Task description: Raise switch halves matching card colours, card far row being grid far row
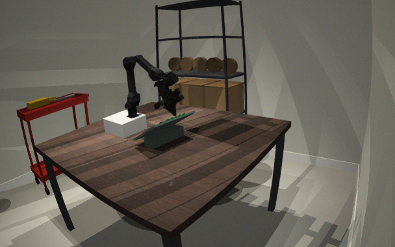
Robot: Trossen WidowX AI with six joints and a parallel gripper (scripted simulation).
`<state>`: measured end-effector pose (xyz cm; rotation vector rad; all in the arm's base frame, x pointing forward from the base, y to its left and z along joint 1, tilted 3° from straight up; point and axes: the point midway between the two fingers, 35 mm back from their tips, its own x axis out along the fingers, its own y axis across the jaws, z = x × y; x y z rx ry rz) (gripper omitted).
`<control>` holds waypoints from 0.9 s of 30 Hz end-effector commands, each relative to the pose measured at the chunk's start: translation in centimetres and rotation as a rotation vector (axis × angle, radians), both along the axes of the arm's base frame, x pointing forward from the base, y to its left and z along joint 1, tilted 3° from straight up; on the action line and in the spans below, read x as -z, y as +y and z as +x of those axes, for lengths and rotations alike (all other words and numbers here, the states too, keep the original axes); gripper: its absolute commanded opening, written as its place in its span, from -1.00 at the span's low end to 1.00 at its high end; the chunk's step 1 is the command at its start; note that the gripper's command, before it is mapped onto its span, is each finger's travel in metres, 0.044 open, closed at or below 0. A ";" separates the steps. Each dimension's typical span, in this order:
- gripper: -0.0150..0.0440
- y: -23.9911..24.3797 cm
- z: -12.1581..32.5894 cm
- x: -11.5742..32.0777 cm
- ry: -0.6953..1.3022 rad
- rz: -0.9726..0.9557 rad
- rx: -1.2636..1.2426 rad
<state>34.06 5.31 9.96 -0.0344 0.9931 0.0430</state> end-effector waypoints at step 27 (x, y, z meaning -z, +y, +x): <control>-0.49 0.1 0.2 0.4 0.002 0.001 -0.006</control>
